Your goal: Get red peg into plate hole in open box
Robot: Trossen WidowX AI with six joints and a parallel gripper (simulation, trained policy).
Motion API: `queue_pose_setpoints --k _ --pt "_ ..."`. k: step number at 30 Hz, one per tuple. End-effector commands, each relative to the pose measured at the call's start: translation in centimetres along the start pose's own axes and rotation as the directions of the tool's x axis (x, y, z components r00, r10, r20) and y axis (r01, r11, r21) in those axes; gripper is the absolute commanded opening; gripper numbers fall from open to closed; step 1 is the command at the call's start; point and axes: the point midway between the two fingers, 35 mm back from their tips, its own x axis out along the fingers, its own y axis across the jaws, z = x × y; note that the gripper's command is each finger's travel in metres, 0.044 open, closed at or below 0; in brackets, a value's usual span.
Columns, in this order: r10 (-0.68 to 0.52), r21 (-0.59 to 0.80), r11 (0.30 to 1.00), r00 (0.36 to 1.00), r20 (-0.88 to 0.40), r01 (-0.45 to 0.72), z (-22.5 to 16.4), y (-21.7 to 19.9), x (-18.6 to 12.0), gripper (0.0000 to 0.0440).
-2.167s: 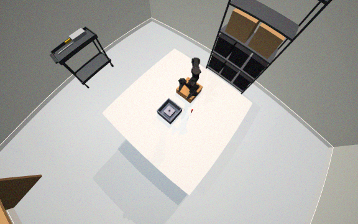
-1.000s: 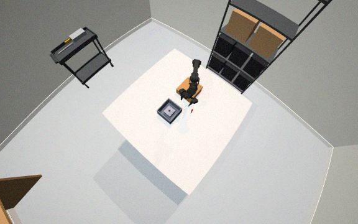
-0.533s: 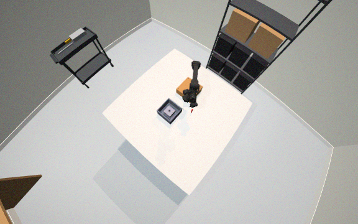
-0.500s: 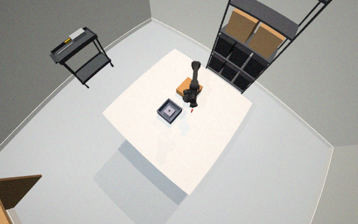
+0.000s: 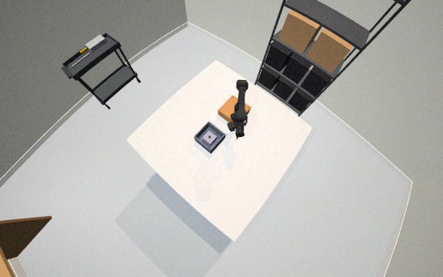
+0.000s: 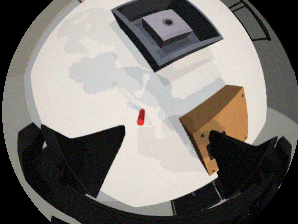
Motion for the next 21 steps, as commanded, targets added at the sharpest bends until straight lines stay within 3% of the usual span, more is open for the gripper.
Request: queue_pose_setpoints --k 1,21 --pt "-0.04 0.024 0.999 0.999 -0.036 0.04 -0.6 0.5 0.9 0.044" --pt "-0.097 0.077 0.992 0.991 -0.09 0.104 -1.4 3.4 4.9 0.044"
